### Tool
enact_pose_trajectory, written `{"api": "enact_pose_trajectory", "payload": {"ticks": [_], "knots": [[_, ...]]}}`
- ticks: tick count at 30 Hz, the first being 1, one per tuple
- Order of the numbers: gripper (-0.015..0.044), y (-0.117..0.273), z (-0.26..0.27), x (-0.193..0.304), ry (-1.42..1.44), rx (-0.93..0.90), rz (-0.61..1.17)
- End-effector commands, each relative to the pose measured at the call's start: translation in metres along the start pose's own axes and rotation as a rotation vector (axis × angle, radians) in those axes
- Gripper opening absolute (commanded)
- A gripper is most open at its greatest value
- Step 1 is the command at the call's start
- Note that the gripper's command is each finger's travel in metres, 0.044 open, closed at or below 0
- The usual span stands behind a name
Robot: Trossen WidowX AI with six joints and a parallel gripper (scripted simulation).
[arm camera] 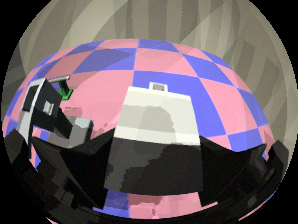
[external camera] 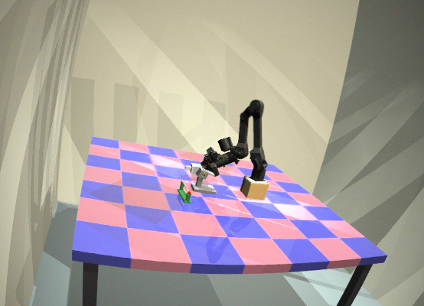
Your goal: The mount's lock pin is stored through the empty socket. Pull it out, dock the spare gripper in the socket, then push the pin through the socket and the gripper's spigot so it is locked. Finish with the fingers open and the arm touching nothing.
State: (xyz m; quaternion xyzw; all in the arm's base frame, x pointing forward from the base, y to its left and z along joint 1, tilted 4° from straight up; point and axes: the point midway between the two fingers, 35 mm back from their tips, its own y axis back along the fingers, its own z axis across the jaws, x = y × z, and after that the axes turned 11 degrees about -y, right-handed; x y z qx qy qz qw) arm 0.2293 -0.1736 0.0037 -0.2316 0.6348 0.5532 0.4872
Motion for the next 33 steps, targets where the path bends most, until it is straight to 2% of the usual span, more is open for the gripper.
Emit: {"api": "enact_pose_trajectory", "payload": {"ticks": [1, 33], "knots": [[0.0, 0.002, -0.001, -0.01, 0.003, 0.006, -0.018], [0.0, 0.025, 0.006, -0.043, -0.028, 0.016, -0.031]]}}
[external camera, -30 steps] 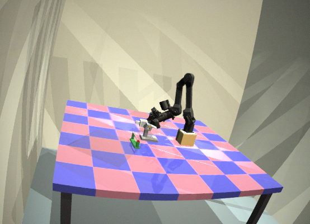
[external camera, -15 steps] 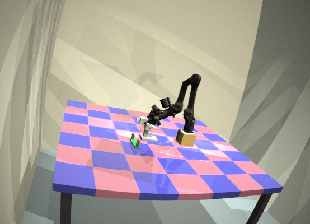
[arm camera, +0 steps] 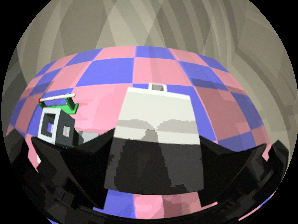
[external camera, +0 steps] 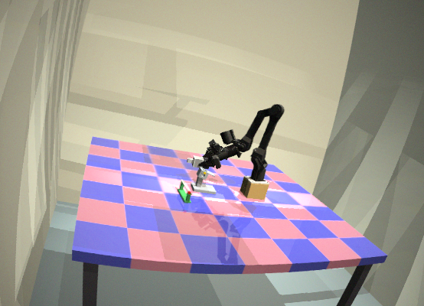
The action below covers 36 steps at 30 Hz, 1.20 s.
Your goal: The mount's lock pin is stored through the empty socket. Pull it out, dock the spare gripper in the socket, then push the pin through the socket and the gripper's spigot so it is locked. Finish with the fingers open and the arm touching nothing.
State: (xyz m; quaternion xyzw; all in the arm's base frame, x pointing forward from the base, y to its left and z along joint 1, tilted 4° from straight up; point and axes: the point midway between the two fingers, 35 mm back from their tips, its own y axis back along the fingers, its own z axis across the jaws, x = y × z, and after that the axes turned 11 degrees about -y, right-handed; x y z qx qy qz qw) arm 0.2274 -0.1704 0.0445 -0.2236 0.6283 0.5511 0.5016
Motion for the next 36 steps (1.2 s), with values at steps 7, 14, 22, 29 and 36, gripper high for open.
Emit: {"api": "enact_pose_trajectory", "payload": {"ticks": [7, 14, 22, 29, 36], "knots": [[0.0, 0.009, 0.003, -0.015, -0.003, 0.007, -0.023], [0.0, 0.016, 0.005, -0.02, -0.01, 0.009, -0.026], [0.0, 0.024, 0.009, -0.026, -0.018, 0.011, -0.029], [0.0, 0.031, 0.012, -0.029, -0.024, 0.013, -0.031], [0.0, 0.029, 0.012, -0.022, -0.029, 0.008, -0.011]]}}
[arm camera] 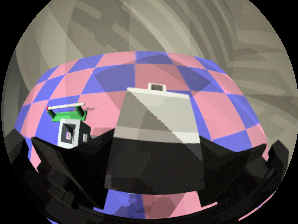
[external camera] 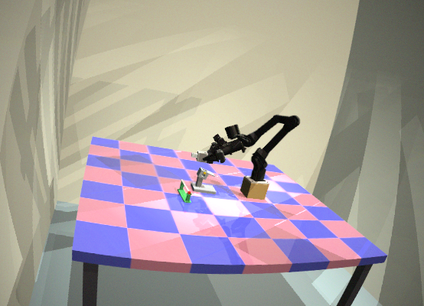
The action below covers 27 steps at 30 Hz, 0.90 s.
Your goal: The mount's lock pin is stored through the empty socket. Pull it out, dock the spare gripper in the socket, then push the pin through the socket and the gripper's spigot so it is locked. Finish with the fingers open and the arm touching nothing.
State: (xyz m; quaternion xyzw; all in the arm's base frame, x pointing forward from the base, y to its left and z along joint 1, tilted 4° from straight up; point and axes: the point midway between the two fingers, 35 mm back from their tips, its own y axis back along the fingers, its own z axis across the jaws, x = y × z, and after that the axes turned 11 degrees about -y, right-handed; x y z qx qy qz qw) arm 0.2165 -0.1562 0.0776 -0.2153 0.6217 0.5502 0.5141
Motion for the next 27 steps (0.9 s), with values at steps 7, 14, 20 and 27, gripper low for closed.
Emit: {"api": "enact_pose_trajectory", "payload": {"ticks": [7, 14, 20, 27], "knots": [[0.0, -0.003, 0.004, -0.003, -0.088, -0.022, 0.038], [0.0, -0.007, 0.013, -0.006, -0.267, -0.056, 0.126], [0.0, -0.008, 0.022, -0.009, -0.419, -0.073, 0.208], [0.0, -0.008, 0.034, -0.013, -0.594, -0.077, 0.309]]}}
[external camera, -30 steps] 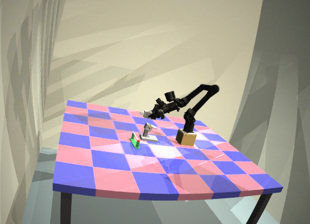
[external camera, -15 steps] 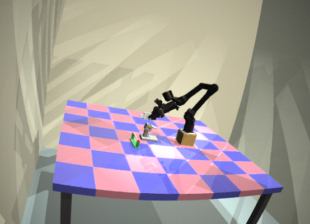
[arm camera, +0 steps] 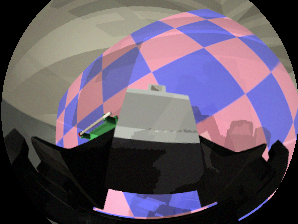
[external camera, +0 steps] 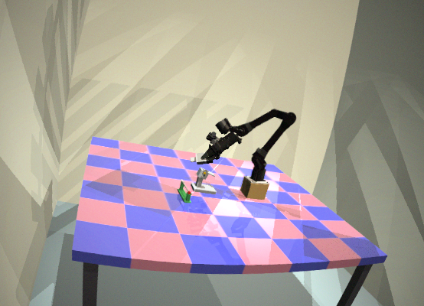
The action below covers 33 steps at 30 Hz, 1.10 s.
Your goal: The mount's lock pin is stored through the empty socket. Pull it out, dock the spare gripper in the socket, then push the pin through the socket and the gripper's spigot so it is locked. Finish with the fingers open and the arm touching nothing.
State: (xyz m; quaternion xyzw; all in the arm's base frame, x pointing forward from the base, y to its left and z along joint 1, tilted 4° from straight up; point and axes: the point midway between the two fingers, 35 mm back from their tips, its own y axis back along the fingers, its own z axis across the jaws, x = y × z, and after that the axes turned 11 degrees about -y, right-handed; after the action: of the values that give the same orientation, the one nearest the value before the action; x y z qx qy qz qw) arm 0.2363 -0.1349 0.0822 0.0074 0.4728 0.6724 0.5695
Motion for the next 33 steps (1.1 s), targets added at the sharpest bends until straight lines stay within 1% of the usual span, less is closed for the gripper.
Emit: {"api": "enact_pose_trajectory", "payload": {"ticks": [1, 17, 33], "knots": [[0.0, 0.001, 0.011, -0.003, -0.09, -0.014, 0.043], [0.0, 0.01, 0.04, 0.006, -0.488, 0.051, 0.256], [0.0, 0.03, 0.071, 0.018, -0.87, 0.208, 0.444]]}}
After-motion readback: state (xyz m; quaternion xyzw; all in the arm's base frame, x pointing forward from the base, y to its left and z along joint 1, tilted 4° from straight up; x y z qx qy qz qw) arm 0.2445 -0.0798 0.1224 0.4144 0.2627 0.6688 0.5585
